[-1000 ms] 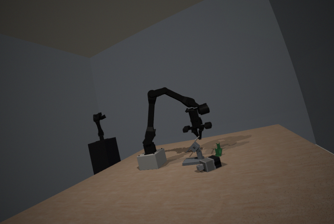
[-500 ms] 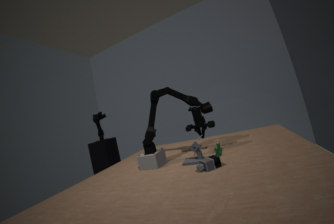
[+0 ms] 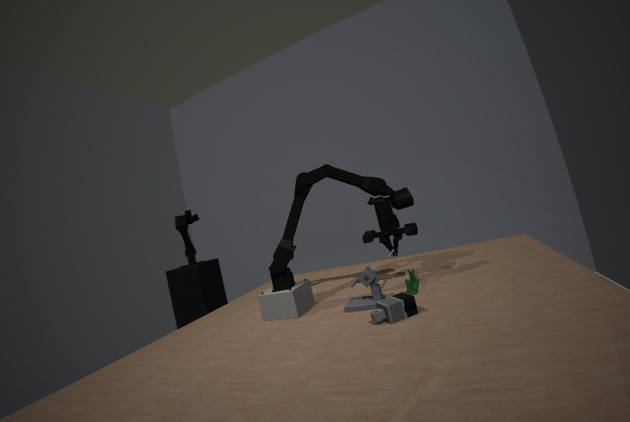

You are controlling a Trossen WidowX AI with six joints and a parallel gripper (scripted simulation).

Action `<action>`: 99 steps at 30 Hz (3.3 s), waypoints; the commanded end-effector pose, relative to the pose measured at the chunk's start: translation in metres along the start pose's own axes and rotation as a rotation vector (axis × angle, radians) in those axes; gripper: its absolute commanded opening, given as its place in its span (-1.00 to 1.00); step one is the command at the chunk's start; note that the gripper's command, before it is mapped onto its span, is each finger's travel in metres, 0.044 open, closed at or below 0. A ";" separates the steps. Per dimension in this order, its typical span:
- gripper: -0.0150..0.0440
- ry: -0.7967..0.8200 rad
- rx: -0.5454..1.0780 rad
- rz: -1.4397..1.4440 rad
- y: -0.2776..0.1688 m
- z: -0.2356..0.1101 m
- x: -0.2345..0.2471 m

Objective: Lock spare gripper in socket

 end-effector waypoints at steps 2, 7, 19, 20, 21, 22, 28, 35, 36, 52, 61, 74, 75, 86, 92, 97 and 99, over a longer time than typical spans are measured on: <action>-0.49 0.001 0.000 -0.006 0.010 0.000 -0.014; -0.49 0.001 0.000 -0.009 0.018 0.001 -0.025; -0.49 -0.001 -0.001 -0.012 0.025 0.007 -0.037; -0.49 -0.001 -0.001 -0.013 0.025 0.009 -0.037; -0.49 -0.001 -0.001 -0.013 0.025 0.010 -0.038; -0.49 -0.001 -0.001 -0.013 0.024 0.012 -0.038; -0.49 -0.005 -0.004 -0.014 0.023 0.019 -0.038; -0.49 -0.009 -0.007 -0.015 0.021 0.028 -0.038; -0.49 -0.010 -0.007 -0.015 0.021 0.030 -0.038; -0.49 -0.018 -0.013 -0.016 0.017 0.052 -0.039; -0.49 -0.024 -0.018 -0.018 0.014 0.064 -0.039; -0.49 -0.027 -0.020 -0.018 0.013 0.069 -0.039; -0.49 -0.027 -0.020 -0.018 0.013 0.069 -0.039; -0.49 -0.027 -0.020 -0.018 0.013 0.069 -0.039; -0.49 -0.027 -0.020 -0.018 0.013 0.069 -0.039; -0.14 -0.027 -0.020 -0.015 0.013 0.069 -0.039; 0.04 -0.027 -0.020 -0.015 0.013 0.069 -0.039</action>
Point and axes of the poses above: the point midway between the two fingers, 35 mm back from their tips, its own z axis out along the fingers, its own x axis across the jaws, y = z × x, the point moved 9 cm from there along -z, back along the fingers, and after that the axes turned 13 degrees about z, right-handed, at the moved point
